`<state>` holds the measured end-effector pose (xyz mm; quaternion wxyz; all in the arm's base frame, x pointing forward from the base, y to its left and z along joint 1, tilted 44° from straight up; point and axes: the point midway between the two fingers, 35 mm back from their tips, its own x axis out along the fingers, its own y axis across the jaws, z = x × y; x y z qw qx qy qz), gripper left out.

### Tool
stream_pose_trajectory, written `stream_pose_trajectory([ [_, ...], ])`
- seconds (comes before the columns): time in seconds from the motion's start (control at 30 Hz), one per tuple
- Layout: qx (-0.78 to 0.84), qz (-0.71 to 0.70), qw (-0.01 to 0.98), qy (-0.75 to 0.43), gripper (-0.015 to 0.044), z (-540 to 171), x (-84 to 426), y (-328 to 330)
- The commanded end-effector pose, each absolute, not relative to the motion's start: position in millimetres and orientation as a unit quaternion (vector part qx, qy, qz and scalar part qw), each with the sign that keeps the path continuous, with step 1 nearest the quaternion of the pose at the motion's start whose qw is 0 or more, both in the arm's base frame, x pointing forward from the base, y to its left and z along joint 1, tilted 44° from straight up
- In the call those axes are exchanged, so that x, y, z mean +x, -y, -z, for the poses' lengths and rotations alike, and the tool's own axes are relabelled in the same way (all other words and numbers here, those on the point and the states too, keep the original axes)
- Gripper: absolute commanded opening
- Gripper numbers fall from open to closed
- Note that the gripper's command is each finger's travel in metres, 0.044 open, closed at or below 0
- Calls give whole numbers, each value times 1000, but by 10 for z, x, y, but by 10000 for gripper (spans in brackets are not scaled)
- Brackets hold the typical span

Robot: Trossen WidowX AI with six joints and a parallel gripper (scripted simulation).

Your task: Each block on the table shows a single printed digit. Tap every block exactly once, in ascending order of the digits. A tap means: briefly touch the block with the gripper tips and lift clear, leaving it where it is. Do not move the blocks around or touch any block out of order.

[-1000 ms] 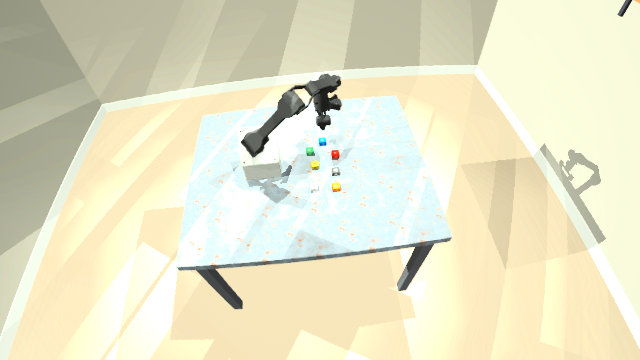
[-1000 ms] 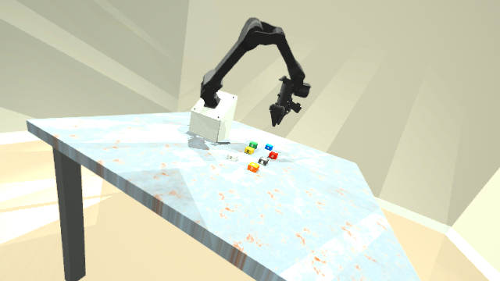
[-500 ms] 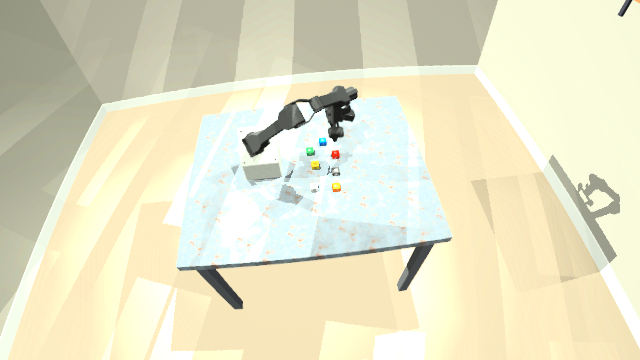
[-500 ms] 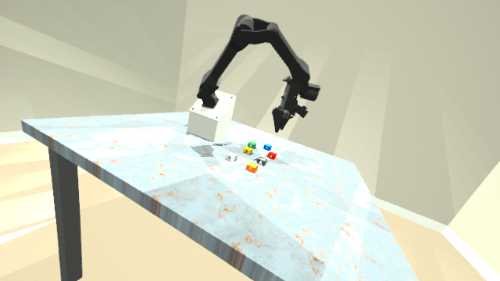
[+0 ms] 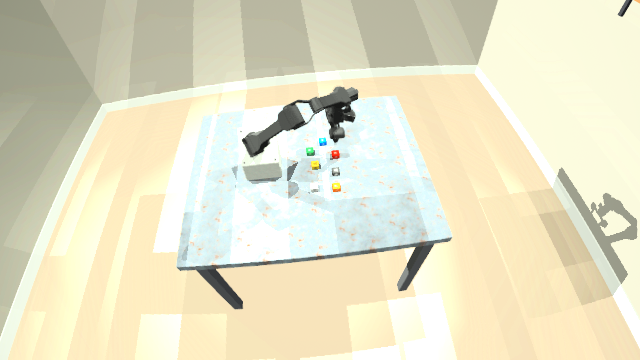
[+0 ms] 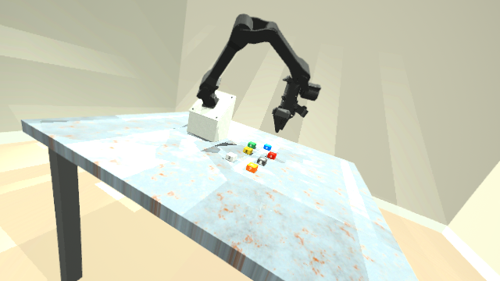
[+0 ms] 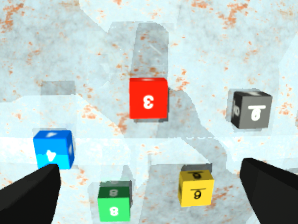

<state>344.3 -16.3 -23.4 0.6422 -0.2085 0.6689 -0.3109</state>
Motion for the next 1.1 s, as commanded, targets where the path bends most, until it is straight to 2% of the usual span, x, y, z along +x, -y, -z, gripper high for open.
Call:
stream_pose_trajectory([
  [0.0, -211, 310, 642, -669, 400, 221, 3448, 166],
  [0.17, -211, 309, 642, -669, 400, 144, 3434, 241],
  [0.4, -213, 311, 641, -669, 400, -516, 3139, 918],
  [1.07, -213, 311, 641, -669, 400, -532, 3127, 934],
])
